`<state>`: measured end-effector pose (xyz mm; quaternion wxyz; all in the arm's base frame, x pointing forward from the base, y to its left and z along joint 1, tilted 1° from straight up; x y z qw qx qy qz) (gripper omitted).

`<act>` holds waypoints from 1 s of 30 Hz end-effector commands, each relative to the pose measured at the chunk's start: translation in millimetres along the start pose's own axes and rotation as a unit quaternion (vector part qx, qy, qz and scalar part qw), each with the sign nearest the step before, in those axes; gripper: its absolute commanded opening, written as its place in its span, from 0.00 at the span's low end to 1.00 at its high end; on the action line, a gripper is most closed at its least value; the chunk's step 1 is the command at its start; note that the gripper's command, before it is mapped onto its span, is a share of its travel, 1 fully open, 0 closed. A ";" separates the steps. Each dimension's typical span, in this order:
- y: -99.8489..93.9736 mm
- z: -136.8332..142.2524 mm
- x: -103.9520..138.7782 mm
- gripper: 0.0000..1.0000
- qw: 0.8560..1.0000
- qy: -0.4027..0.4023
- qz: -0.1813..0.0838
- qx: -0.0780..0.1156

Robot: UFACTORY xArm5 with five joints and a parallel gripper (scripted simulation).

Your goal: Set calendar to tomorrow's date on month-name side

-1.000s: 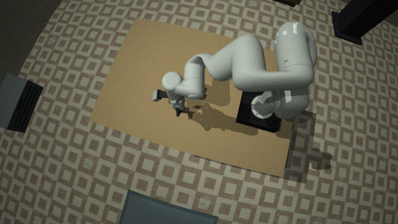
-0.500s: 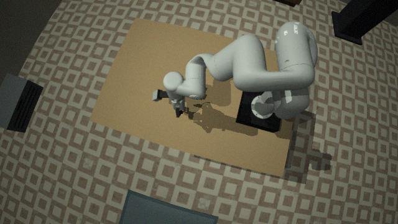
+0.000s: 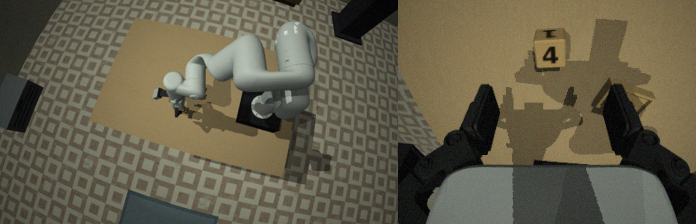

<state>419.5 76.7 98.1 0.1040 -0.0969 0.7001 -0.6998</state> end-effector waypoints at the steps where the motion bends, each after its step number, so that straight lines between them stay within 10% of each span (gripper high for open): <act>1: -1.3 0.1 -1.1 1.00 0.999 0.034 0.002 0.000; 18: -1.9 0.0 -0.8 1.00 0.960 0.279 0.002 0.000; 30: -2.5 -0.2 -0.6 1.00 0.879 0.476 0.002 -0.001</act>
Point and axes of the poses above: the point where the finger pads meet when closed, its own y axis out along the fingers, its own z axis across the jaws, x = y × z, the point moved 6 cm from there along -y, back along the fingers, and after that the axes turned 11 degrees about -y, right-handed, at the moved point
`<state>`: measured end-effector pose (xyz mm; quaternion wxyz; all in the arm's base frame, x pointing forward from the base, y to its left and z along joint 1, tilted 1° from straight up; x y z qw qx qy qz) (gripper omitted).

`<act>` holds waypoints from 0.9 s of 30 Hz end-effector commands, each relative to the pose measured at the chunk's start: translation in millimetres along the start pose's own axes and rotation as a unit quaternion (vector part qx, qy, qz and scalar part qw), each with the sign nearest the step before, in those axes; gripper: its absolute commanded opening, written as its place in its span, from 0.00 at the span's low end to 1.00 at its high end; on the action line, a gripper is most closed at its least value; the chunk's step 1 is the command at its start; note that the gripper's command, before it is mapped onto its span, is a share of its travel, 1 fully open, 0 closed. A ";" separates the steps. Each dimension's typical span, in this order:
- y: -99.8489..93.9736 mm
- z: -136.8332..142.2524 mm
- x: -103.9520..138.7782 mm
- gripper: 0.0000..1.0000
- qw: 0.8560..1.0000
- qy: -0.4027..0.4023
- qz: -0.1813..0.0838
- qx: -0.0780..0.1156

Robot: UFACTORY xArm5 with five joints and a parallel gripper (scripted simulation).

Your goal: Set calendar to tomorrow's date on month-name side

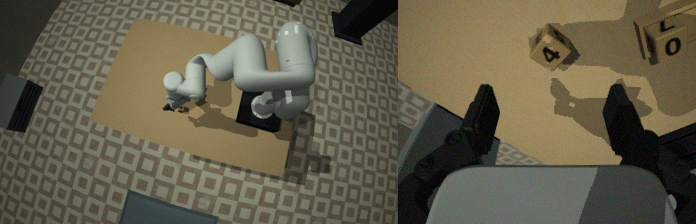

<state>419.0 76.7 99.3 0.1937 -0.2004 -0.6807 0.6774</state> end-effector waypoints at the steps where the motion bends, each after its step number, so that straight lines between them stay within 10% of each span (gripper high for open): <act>1: -1.4 -0.7 -0.7 1.00 0.997 0.080 0.001 -0.001; 22: -2.1 -0.6 -0.4 1.00 0.932 0.363 0.001 -0.002; 27: -2.4 -0.5 -0.3 1.00 0.890 0.456 0.001 -0.002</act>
Point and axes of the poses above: the point where the finger pads meet when closed, its own y axis out along the fingers, its own z axis across the jaws, x = y × z, the point moved 6 cm from there along -y, back along the fingers, and after that the axes turned 11 degrees about -y, right-handed, at the moved point
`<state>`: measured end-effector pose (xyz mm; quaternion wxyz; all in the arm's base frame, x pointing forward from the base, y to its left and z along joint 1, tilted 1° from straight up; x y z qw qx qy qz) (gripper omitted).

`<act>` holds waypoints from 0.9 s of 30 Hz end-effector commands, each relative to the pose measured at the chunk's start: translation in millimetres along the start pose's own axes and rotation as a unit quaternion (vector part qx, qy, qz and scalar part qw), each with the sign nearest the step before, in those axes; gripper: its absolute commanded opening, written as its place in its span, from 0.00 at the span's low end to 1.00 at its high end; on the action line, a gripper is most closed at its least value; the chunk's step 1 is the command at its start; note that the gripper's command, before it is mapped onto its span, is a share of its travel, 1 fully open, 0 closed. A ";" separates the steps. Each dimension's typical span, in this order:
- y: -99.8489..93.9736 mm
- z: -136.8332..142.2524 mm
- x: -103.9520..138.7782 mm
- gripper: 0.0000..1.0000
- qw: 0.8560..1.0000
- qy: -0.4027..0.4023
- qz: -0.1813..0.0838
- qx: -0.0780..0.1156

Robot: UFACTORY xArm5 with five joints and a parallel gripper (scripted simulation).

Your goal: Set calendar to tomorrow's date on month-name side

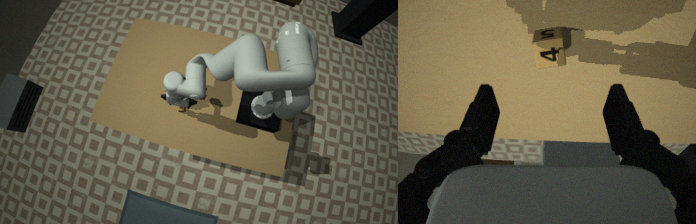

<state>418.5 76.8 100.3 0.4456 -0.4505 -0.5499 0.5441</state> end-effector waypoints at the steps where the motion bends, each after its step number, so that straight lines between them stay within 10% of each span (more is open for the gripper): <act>1: -1.4 -1.0 0.1 1.00 0.996 0.087 0.000 -0.002; 11: -1.7 -0.9 0.1 1.00 0.978 0.210 0.000 -0.002; 27: -2.4 -0.6 0.2 1.00 0.890 0.456 -0.001 -0.002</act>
Point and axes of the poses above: the point where the finger pads meet when closed, its own y axis out along the fingers, its own z axis across the jaws, x = y × z, the point moved 6 cm from there along -y, back along the fingers, and after that the axes turned 11 degrees about -y, right-handed, at the moved point
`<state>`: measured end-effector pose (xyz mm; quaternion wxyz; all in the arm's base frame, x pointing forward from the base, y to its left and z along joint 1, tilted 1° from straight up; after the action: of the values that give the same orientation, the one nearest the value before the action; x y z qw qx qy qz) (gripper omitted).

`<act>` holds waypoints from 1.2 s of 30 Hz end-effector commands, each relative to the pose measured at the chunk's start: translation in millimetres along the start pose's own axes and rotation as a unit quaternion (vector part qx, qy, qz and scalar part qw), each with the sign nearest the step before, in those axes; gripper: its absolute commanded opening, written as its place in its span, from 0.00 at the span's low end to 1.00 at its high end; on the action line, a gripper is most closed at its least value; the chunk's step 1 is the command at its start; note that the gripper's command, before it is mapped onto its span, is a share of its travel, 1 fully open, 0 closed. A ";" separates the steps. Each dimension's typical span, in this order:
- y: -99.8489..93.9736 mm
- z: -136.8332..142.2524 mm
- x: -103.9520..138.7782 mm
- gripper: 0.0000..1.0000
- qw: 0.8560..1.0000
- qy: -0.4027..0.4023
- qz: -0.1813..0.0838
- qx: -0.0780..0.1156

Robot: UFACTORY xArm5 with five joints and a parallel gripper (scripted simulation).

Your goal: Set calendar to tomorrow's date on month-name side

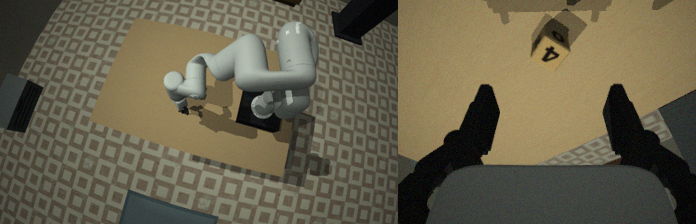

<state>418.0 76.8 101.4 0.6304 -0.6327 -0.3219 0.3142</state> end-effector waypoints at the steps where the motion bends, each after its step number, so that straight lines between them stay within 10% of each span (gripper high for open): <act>1: -1.3 -0.7 0.8 1.00 0.998 0.055 -0.001 -0.001; 24: -1.8 -0.4 0.7 1.00 0.965 0.261 -0.002 -0.001; 25: -1.8 -0.4 0.7 0.49 0.965 0.261 -0.002 -0.001; 36: -1.8 -0.4 0.7 0.49 0.965 0.261 -0.002 -0.001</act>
<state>417.7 76.9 102.1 0.6925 -0.6927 -0.1466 0.1385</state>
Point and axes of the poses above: the point where the finger pads meet when closed, its own y axis out along the fingers, its own z axis across the jaws, x = y × z, the point moved 6 cm from there along -y, back along the fingers, and after that the axes turned 11 degrees about -y, right-handed, at the moved point
